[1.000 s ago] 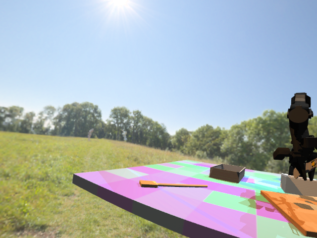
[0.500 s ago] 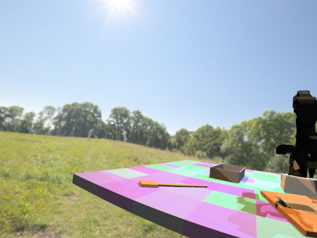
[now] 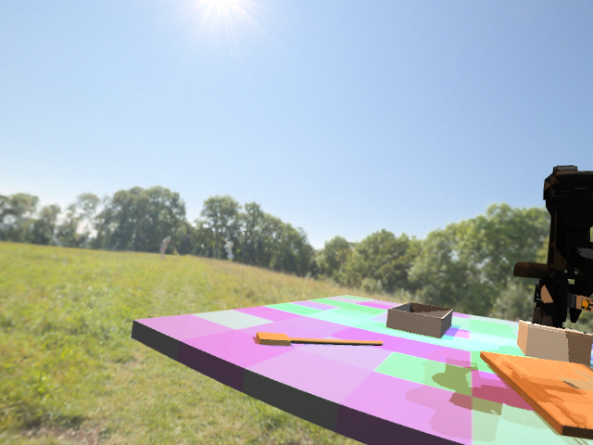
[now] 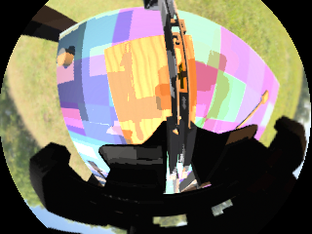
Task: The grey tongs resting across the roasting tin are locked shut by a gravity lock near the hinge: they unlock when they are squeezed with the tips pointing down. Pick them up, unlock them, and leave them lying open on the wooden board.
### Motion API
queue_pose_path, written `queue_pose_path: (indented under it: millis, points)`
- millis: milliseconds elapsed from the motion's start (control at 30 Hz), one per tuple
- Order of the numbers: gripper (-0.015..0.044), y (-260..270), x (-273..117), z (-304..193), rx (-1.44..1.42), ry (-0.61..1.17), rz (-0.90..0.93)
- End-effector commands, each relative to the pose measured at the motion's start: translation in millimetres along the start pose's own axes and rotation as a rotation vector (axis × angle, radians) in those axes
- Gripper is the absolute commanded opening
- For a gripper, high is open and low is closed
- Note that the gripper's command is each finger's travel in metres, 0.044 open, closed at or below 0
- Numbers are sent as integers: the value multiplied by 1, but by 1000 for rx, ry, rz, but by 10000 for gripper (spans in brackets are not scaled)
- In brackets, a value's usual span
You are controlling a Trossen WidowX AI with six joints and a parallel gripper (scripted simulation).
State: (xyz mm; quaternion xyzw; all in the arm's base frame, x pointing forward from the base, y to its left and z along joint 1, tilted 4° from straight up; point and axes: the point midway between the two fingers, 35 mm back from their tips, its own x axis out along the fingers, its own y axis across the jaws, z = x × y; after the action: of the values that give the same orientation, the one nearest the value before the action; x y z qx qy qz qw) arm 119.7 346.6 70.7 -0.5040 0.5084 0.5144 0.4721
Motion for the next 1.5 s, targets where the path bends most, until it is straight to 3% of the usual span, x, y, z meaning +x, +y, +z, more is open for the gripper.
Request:
queue_pose_path:
  millis: [0,1467]
  points:
    - [-150,-1,-2,1,-9,0,-7]
    - [-150,-2,65,3,-9,0,-7]
